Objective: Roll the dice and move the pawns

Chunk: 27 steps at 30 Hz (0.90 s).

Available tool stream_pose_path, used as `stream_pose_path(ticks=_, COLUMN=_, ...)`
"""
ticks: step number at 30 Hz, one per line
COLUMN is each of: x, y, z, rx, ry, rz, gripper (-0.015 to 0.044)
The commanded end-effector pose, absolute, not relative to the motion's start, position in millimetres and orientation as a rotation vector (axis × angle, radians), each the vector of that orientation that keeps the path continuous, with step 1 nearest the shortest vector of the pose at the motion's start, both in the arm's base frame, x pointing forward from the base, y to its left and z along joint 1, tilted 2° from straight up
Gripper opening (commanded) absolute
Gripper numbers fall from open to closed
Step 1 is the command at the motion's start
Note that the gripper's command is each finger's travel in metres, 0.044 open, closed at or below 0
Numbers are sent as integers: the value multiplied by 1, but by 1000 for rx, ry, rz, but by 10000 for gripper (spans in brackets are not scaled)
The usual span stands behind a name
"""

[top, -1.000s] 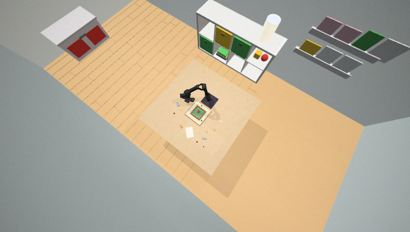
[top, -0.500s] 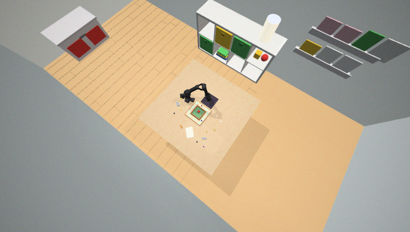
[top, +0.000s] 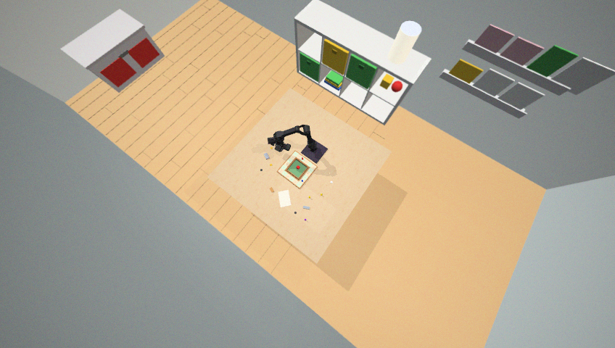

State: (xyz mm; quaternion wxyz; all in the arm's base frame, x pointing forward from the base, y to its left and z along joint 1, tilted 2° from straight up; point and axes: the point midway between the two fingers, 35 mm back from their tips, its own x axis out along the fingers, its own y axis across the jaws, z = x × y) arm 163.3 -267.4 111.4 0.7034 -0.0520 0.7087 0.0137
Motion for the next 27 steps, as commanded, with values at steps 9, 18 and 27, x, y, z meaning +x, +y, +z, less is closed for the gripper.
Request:
stream_pose_path(ticks=9, x=161, y=-262, z=174, rx=-130, ry=1567, rz=25, gripper=0)
stream_pose_path(ticks=18, x=170, y=-256, z=173, rx=-129, ry=1564, rz=25, gripper=0)
stream_pose_path(ticks=27, x=208, y=-227, z=163, rx=-126, ry=1553, rz=25, gripper=0)
